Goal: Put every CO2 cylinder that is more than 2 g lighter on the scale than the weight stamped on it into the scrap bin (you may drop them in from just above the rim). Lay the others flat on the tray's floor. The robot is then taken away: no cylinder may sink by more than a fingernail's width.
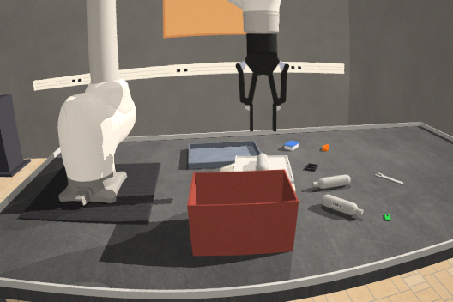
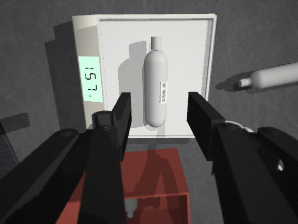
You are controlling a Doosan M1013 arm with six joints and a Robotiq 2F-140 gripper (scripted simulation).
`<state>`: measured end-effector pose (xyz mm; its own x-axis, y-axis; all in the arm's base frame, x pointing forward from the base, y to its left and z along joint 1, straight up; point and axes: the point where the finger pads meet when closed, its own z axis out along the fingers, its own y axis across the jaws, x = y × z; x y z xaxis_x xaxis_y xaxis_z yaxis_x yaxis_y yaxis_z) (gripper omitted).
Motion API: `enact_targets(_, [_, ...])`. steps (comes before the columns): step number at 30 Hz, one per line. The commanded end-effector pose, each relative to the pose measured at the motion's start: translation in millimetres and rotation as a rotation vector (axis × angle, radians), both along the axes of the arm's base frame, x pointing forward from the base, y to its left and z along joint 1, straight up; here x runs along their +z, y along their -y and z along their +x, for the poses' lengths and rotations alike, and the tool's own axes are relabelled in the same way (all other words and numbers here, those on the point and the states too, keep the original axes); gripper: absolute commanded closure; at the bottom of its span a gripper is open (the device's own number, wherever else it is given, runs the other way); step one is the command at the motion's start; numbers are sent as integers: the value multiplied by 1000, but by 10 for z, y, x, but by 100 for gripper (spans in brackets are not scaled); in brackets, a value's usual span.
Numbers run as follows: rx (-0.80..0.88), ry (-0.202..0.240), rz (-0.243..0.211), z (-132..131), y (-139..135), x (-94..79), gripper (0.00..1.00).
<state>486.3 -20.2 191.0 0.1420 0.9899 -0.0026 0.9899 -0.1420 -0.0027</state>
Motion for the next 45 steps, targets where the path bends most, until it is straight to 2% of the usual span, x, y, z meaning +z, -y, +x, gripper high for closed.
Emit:
enact_targets(1, [-1,1,0,4,-1,-66,60])
enact_targets(7, [-1,1,0,4,-2,-283,60])
enact_targets(9, [-1,1,0,4,-2,-283,60])
enact_targets(24, [-1,1,0,3,-4,-887,60])
enact_targets(33, [-1,1,0,3,-5,-1000,60])
enact_targets(44, [-1,1,0,3,-5,-1011,60])
enact_targets(45, [-1,1,0,3,-5,-1011,90])
